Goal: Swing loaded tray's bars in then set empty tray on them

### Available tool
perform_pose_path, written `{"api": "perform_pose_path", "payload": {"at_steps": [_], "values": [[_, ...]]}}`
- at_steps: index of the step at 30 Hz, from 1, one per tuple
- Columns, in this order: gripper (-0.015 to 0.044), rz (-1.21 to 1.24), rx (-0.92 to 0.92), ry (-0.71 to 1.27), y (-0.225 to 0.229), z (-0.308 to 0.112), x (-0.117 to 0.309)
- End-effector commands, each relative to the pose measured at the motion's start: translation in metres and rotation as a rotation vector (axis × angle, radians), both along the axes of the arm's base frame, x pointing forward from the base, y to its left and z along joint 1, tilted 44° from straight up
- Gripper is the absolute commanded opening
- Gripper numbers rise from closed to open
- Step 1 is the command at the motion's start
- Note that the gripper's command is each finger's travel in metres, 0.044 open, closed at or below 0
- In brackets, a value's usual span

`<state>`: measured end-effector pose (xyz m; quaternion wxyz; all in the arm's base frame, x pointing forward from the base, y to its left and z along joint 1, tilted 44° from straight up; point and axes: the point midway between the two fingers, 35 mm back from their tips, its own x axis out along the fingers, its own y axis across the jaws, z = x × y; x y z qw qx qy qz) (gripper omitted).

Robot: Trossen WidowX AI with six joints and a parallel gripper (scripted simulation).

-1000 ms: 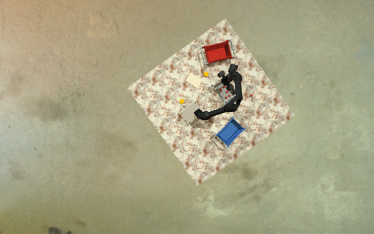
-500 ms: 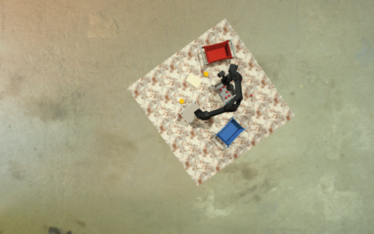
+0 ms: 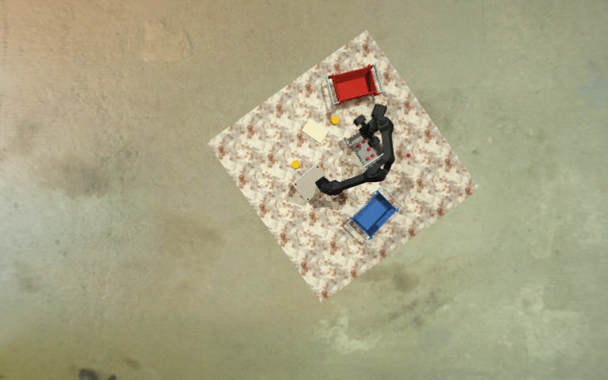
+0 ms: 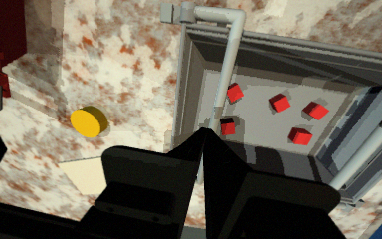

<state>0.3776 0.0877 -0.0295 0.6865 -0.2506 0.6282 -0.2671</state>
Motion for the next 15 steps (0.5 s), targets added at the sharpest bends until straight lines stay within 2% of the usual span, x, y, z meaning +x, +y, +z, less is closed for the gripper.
{"api": "perform_pose_path", "payload": {"at_steps": [1,3,10,15], "values": [[0.0000,0.000,0.000,0.000,0.000,0.000,0.000],[0.0000,0.000,0.000,0.000,0.000,0.000,0.000],[0.0184,0.000,0.000,0.000,0.002,0.002,0.000],[0.0315,0.000,0.003,0.001,0.030,0.030,-0.001]]}}
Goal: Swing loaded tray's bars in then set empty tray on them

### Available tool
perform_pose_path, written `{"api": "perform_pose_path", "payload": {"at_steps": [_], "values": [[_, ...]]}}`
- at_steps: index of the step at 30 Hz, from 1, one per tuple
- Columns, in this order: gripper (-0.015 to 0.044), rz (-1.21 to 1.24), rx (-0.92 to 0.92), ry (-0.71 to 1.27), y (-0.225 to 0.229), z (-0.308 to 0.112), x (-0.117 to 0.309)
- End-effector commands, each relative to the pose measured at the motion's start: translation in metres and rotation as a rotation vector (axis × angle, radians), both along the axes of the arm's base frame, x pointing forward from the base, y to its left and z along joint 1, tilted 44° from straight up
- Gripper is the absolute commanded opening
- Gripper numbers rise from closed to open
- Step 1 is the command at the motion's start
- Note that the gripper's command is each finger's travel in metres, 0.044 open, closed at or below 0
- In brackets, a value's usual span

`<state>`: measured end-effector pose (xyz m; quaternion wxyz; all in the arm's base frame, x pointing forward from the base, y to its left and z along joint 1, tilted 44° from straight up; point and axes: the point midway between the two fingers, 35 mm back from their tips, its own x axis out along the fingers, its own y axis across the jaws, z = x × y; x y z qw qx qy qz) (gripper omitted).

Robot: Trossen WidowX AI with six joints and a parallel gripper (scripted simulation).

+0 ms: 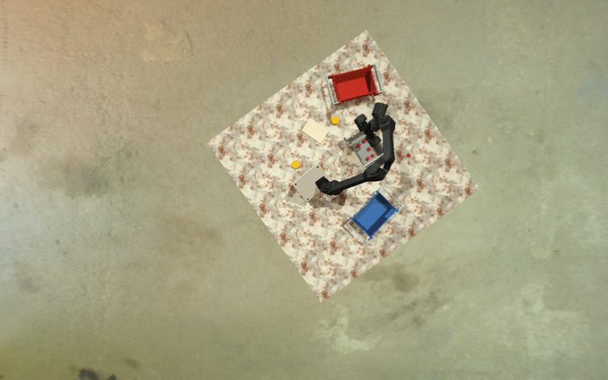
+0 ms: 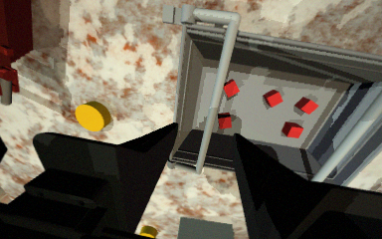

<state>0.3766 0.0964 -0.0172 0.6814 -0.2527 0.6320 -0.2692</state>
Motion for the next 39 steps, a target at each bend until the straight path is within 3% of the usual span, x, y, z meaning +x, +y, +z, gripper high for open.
{"api": "perform_pose_path", "payload": {"at_steps": [1,4,5,11,17,28,36,39], "values": [[0.0341,0.005,0.009,-0.011,0.030,0.027,-0.002],[0.0420,0.004,0.008,-0.010,0.051,0.053,-0.008],[0.0440,-0.011,0.006,-0.013,0.024,0.031,-0.001],[0.0440,-0.369,0.089,-0.303,-0.046,0.086,0.003],[0.0440,-0.800,0.153,-0.657,-0.128,0.142,-0.019],[0.0440,-1.587,0.190,-1.384,-0.245,0.215,-0.128],[0.0440,-2.062,0.169,-1.972,-0.279,0.237,-0.225],[0.0440,-2.095,0.167,-2.025,-0.281,0.238,-0.233]]}}
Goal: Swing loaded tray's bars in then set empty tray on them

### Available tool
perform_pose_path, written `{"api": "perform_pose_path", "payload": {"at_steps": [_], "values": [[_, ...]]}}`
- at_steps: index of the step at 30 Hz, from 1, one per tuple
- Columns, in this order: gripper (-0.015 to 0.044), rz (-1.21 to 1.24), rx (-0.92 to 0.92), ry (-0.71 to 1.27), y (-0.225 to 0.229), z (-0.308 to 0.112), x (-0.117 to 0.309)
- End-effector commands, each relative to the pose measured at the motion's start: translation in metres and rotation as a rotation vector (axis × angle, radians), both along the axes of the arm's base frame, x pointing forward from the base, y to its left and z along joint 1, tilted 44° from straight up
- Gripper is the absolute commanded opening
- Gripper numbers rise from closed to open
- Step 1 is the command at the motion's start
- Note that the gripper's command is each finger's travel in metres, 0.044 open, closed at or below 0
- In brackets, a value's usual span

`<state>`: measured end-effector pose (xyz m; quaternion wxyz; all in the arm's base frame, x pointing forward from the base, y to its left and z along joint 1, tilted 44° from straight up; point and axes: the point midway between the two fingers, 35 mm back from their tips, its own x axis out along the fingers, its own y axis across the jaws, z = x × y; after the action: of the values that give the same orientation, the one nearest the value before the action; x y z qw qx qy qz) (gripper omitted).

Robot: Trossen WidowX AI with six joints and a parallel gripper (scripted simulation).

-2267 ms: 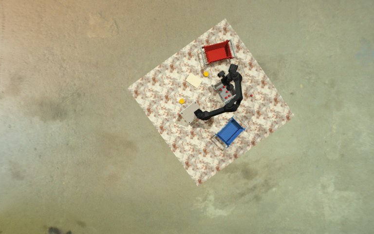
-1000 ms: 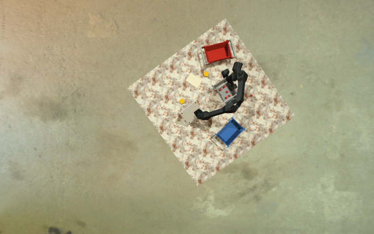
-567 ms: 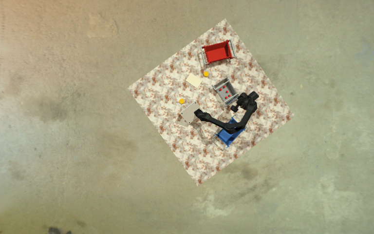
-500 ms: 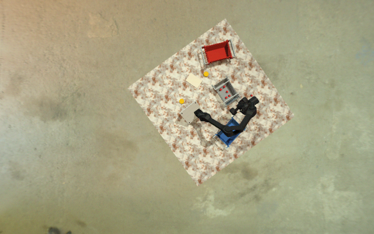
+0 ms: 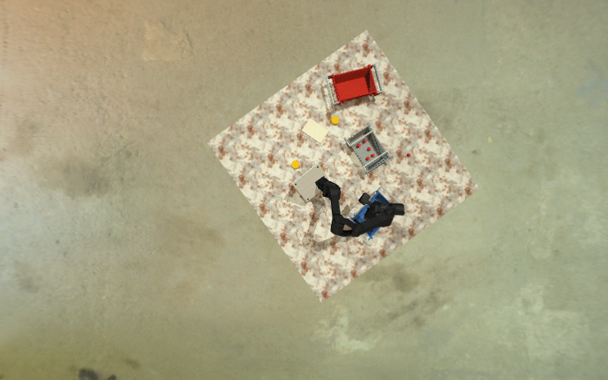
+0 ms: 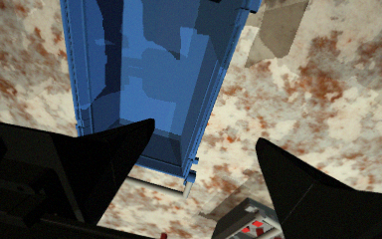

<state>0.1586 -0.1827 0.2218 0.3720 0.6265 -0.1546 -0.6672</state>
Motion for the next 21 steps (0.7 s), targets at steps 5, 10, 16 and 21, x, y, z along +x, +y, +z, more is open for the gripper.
{"api": "perform_pose_path", "payload": {"at_steps": [5,10,16,21], "values": [[0.0440,-0.097,-0.007,-0.092,-0.002,-0.002,-0.015],[0.0440,-0.097,-0.006,-0.092,-0.004,-0.004,-0.014],[0.0440,-0.099,-0.002,-0.091,-0.019,-0.020,-0.010],[0.0440,-0.099,-0.001,-0.091,-0.034,-0.034,-0.008]]}}
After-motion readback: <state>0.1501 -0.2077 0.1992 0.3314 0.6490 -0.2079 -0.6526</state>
